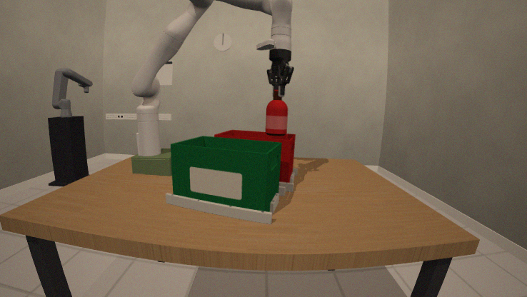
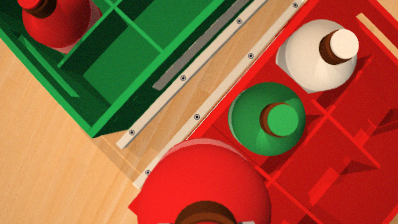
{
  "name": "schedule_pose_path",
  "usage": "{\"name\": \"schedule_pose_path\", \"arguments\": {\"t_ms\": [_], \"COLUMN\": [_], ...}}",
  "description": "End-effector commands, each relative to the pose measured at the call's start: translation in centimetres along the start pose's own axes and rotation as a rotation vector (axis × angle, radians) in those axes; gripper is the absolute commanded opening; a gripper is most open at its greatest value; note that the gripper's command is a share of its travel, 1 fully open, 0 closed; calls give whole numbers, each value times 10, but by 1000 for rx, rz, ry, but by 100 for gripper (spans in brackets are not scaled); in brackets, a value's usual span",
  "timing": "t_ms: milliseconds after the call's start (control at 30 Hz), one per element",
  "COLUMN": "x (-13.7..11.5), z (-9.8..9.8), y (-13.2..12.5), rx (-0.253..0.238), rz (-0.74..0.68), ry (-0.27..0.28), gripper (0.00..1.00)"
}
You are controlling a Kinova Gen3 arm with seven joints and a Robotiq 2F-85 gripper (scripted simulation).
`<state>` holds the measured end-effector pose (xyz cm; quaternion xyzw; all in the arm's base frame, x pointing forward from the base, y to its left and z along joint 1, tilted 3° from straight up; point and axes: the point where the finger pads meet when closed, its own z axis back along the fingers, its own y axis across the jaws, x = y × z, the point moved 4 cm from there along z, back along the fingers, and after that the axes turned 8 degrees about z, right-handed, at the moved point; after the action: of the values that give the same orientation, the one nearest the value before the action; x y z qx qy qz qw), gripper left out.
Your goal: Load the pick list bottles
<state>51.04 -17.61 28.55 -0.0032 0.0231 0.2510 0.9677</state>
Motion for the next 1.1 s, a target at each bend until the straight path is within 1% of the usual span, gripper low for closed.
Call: {"name": "schedule_pose_path", "arguments": {"t_ms": [0,233,1067], "x": [6,17,18], "z": [1,1,1], "y": [1,4,4], "rx": [-2,-2,-2], "rz": [0,0,0], "ry": [-2,-2,-2], "gripper": [10,10,10]}}
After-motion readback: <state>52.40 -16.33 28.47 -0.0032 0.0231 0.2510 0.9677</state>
